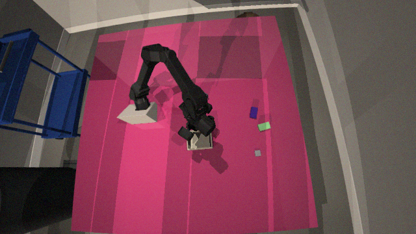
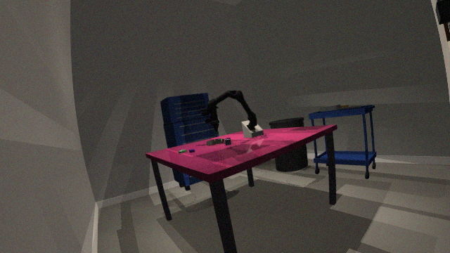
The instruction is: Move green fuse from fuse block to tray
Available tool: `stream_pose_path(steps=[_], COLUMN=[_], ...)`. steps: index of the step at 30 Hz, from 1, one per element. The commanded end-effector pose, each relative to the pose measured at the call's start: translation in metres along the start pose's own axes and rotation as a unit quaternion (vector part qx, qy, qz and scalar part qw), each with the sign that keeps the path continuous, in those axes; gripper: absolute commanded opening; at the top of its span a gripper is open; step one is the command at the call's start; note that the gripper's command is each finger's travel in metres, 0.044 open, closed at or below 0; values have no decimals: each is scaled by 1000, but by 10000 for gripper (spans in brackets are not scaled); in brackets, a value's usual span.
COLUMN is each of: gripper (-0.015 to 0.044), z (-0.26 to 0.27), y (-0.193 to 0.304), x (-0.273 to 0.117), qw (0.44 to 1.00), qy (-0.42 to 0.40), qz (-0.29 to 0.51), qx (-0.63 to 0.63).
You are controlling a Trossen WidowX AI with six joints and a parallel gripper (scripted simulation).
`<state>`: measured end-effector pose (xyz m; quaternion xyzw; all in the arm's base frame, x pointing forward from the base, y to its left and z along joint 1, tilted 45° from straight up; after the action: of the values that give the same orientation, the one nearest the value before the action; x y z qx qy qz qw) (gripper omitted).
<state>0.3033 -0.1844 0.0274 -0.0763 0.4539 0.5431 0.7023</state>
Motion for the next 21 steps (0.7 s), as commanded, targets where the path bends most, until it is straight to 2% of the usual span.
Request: stream_pose_path(steps=[1, 9, 21], gripper=[0, 0, 0], z=[-18, -52, -53], y=[-12, -30, -31], x=[3, 8, 20], qw=[1000, 1000, 1000], qy=[2, 1, 1], qz=[4, 5, 5], qx=[0, -1, -1])
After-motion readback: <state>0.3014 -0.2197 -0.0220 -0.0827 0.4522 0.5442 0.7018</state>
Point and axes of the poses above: the point midway between the two fingers, 35 mm back from their tips, its own x axis out along the fingers, its own z axis across the jaws, y = z × x, the point moved 10 cm from there along -x, back along the fingers, and after that the axes turned 2 degrees about -x, right-handed, at the moved point
